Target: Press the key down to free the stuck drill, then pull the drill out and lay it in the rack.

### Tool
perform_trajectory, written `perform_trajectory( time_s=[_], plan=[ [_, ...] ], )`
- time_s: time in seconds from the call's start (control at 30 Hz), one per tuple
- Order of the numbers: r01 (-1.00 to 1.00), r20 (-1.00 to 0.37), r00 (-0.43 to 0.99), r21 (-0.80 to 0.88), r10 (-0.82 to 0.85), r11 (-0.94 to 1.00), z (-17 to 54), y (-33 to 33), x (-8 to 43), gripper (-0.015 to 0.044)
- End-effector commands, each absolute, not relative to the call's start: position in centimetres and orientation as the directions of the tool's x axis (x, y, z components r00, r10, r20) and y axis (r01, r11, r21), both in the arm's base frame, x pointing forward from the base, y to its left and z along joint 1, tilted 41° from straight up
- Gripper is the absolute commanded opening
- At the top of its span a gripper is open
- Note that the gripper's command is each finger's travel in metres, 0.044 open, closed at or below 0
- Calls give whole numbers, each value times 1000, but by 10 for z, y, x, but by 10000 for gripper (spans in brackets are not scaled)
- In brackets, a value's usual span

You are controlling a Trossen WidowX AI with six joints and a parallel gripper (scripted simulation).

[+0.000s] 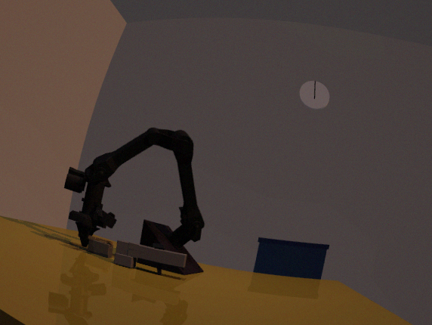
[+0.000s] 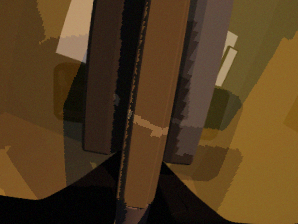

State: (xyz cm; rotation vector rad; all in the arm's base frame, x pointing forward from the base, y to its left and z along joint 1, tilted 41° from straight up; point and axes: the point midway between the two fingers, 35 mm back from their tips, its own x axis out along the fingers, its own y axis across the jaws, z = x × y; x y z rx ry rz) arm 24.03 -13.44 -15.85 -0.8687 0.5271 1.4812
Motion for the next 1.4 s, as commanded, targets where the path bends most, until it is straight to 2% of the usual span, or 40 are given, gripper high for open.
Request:
perform_trajectory(
  time_s=[0.0, 1.37],
  plan=[
    [-978, -765, 51, -168, 643, -122, -159, -126, 239, 0],
    [-978, -765, 51, -168, 643, -122, -159, -126, 239, 0]
  ],
)
